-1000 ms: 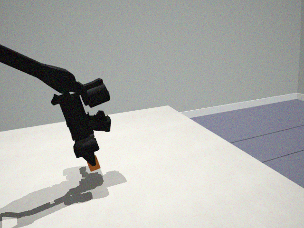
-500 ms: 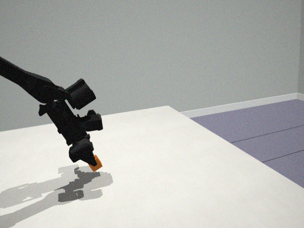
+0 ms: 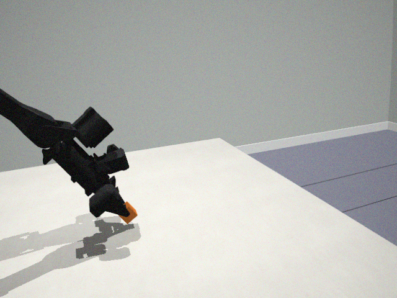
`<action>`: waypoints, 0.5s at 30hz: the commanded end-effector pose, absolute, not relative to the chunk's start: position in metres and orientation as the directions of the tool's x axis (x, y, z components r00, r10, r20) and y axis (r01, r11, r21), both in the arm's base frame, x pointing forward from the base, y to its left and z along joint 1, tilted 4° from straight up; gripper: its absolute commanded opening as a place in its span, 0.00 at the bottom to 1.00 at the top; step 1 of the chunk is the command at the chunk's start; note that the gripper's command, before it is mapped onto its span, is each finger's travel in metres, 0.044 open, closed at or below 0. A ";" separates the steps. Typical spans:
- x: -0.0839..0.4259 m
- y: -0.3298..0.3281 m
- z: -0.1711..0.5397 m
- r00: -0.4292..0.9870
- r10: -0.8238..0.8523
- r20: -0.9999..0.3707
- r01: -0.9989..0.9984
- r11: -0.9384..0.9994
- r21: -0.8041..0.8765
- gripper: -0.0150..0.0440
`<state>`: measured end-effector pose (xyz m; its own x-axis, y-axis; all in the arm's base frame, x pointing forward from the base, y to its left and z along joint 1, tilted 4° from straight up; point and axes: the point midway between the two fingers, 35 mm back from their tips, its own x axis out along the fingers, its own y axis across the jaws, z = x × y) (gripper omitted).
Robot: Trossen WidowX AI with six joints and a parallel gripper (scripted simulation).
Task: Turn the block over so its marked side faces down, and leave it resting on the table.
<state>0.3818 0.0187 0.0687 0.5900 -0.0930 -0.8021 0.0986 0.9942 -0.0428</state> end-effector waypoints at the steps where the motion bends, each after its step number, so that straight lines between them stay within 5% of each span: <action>1: 0.383 0.018 0.058 0.630 -0.101 -0.770 0.094 0.994 -0.053 0.25; 15: 0.386 0.018 0.042 0.784 -0.105 -0.612 0.091 0.994 -0.054 0.25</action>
<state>0.3893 0.0192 0.0496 0.7605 -0.0983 -0.6418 0.0922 0.9948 -0.0431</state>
